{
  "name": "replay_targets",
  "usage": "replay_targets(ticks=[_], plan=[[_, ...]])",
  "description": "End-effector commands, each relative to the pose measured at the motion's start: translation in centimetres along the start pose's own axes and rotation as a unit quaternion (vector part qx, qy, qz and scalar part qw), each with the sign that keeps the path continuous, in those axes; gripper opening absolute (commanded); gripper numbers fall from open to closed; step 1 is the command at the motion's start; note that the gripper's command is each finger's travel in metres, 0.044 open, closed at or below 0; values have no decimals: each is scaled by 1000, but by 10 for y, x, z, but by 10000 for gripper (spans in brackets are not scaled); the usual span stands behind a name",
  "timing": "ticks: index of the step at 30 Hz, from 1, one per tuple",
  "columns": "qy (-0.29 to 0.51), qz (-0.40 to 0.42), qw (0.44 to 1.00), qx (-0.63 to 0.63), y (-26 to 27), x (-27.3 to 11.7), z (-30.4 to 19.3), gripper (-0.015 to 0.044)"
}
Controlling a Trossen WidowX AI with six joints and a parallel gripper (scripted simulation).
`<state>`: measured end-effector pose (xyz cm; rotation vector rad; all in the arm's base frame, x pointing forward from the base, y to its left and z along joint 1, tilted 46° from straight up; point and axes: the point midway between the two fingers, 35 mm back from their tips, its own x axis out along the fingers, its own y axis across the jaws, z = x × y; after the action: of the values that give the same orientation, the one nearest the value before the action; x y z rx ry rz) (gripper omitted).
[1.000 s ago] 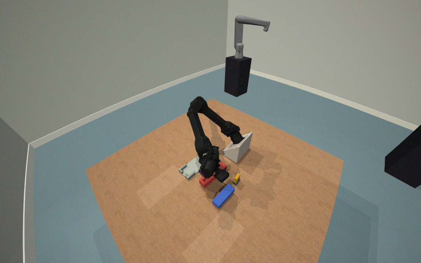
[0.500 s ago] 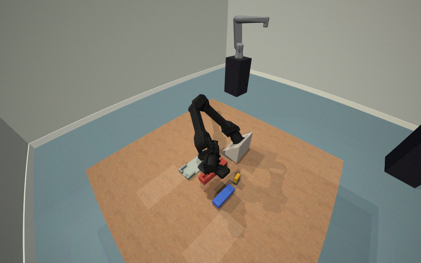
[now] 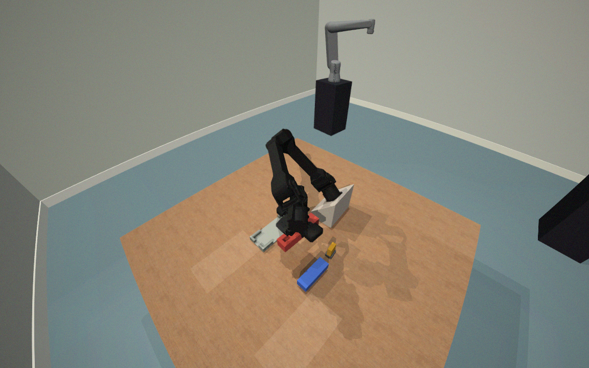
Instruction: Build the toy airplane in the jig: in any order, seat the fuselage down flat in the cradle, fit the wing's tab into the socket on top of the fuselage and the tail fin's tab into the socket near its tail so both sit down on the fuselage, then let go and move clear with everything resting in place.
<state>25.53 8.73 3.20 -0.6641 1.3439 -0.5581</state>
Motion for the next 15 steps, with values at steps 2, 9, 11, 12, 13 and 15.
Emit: replay_targets(ticks=[2,9,11,12,13,15], plan=[[-6,5,1000,10,-3,-20,0,0],[-6,6,1000,8,-7,-20,1,0],[-6,8,1000,7,-12,-17,3,0],[-6,9,1000,6,-15,-16,4,0],[-6,10,1000,5,-18,-14,5,0],[-6,12,1000,3,-23,-11,6,0]])
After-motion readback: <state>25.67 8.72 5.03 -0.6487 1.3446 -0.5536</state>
